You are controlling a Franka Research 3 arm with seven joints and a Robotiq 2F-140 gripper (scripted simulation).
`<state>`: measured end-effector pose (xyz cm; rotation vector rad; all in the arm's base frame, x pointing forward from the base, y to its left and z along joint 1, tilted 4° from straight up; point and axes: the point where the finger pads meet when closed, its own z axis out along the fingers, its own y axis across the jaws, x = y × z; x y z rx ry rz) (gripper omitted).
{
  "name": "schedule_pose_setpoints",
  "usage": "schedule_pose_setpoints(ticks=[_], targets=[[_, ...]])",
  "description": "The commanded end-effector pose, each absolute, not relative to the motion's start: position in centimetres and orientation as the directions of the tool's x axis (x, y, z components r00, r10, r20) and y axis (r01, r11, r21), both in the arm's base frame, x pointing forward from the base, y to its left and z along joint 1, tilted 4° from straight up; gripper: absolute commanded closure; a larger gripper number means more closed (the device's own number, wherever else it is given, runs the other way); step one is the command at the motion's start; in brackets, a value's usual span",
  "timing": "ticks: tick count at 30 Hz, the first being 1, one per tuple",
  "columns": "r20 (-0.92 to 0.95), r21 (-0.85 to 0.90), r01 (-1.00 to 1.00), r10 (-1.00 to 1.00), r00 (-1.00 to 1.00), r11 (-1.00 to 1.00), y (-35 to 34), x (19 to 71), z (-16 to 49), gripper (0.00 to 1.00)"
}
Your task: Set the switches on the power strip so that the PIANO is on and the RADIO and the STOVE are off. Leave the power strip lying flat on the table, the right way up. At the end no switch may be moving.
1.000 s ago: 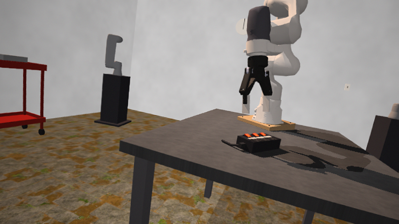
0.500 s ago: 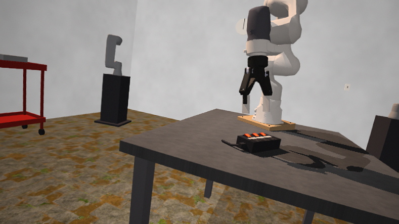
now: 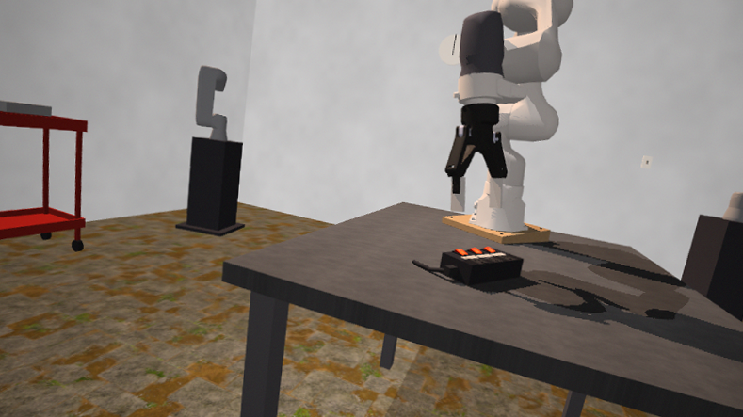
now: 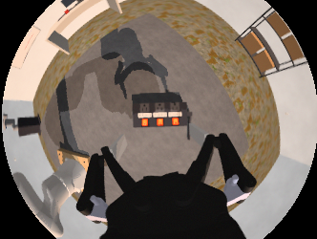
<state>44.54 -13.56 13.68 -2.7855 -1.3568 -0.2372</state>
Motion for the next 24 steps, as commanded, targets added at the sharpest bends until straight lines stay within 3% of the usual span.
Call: schedule_pose_setpoints(ticks=[1, 24], targets=[[0.149, 0.036, 0.789, 0.784, 0.603, -0.613, -13.60, 44.44, 13.53, 0.00], [0.152, 0.036, 0.784, 0.779, 0.609, -0.620, -13.56, 44.55, 13.69, 0.00]])
